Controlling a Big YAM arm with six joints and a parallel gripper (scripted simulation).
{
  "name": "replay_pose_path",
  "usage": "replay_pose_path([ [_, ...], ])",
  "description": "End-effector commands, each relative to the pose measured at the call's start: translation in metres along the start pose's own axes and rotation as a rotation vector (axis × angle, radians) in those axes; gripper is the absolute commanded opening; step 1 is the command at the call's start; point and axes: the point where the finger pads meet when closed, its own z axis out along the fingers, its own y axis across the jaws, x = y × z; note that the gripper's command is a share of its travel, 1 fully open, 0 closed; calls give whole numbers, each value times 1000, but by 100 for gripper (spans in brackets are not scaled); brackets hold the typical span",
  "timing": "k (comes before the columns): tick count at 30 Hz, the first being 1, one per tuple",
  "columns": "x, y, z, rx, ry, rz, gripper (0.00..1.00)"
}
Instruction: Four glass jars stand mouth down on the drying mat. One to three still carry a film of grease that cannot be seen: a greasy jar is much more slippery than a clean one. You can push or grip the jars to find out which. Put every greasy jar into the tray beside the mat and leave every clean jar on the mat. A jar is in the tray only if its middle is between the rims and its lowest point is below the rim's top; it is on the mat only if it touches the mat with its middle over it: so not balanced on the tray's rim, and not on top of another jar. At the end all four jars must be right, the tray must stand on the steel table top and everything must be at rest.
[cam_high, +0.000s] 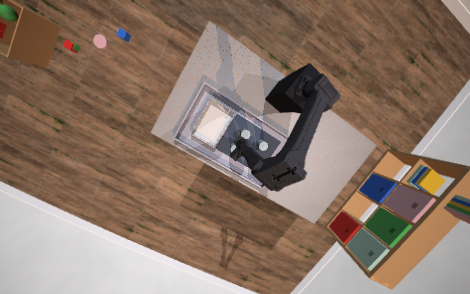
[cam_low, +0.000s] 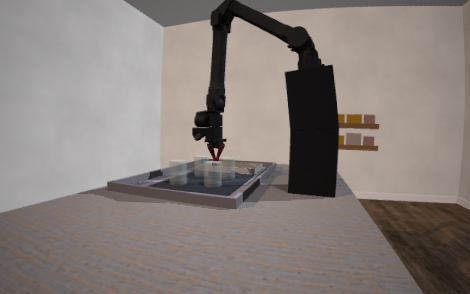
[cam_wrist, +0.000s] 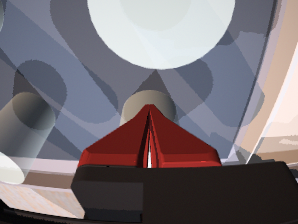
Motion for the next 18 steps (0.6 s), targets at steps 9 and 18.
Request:
replay_pose_path([
  [9, -4, 1, -2, -3, -17, -15, 0],
  [18, -2, 1, -2, -3, -17, -15, 0],
])
